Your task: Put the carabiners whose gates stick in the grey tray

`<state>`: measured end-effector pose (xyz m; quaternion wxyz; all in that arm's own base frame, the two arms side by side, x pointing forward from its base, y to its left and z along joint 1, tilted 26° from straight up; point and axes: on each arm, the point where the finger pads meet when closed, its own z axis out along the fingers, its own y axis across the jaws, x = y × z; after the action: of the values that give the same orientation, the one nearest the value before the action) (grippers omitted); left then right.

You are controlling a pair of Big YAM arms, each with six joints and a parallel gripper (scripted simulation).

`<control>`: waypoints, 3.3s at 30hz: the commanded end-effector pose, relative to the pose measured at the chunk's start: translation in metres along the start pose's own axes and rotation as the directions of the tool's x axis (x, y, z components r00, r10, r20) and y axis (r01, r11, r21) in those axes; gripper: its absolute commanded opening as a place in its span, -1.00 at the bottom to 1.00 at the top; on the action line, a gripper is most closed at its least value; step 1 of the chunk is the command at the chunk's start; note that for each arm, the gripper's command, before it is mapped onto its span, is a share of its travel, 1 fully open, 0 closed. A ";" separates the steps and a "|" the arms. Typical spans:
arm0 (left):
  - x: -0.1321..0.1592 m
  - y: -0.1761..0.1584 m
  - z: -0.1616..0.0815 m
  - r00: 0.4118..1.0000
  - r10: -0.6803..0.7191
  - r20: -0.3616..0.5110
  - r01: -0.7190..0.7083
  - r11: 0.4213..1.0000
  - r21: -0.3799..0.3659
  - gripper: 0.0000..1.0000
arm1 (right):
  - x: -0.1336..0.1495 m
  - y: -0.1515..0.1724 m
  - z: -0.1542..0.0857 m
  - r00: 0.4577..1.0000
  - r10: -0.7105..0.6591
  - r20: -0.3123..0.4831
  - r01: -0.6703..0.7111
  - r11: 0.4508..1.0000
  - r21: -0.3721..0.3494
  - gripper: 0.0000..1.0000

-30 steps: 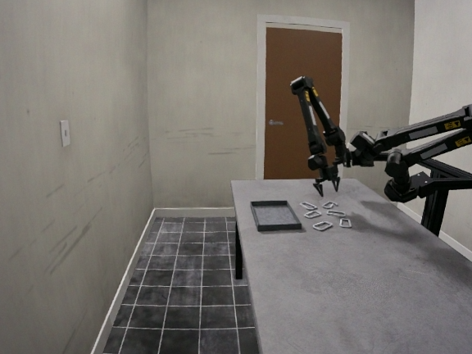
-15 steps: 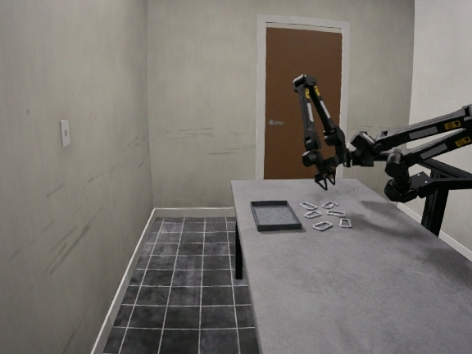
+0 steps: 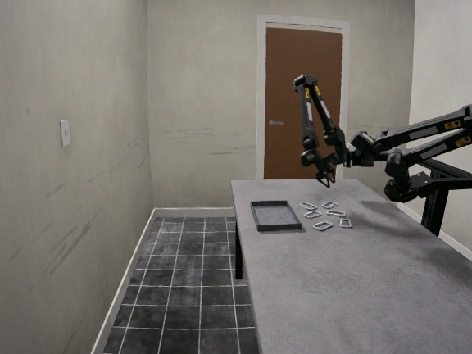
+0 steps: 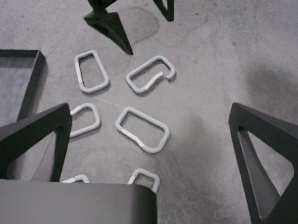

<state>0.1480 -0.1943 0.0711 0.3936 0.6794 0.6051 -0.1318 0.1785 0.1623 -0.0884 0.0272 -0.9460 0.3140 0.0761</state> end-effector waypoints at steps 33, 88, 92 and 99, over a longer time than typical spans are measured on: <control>-0.002 0.002 -0.001 1.000 0.016 0.002 -0.016 1.000 -0.001 1.00 | 0.039 -0.017 0.040 0.503 0.853 -0.143 -0.808 0.522 0.275 -0.38; -0.002 0.002 -0.001 1.000 0.016 0.002 -0.016 1.000 -0.001 1.00 | 0.087 -0.001 0.080 -0.127 0.988 0.094 -0.804 -0.157 0.574 -0.38; -0.002 0.002 -0.001 1.000 0.016 0.002 -0.016 1.000 -0.001 1.00 | 0.088 -0.002 0.082 -0.126 0.987 0.095 -0.804 -0.158 0.573 -0.38; -0.002 0.002 -0.001 1.000 0.016 0.002 -0.016 1.000 -0.001 1.00 | 0.086 -0.007 0.079 -0.114 0.988 0.105 -0.805 -0.154 0.573 -0.38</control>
<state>0.1480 -0.1943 0.0711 0.3936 0.6794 0.6051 -0.1318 0.2366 0.1213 -0.1809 0.1213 -0.3652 0.9025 -0.1935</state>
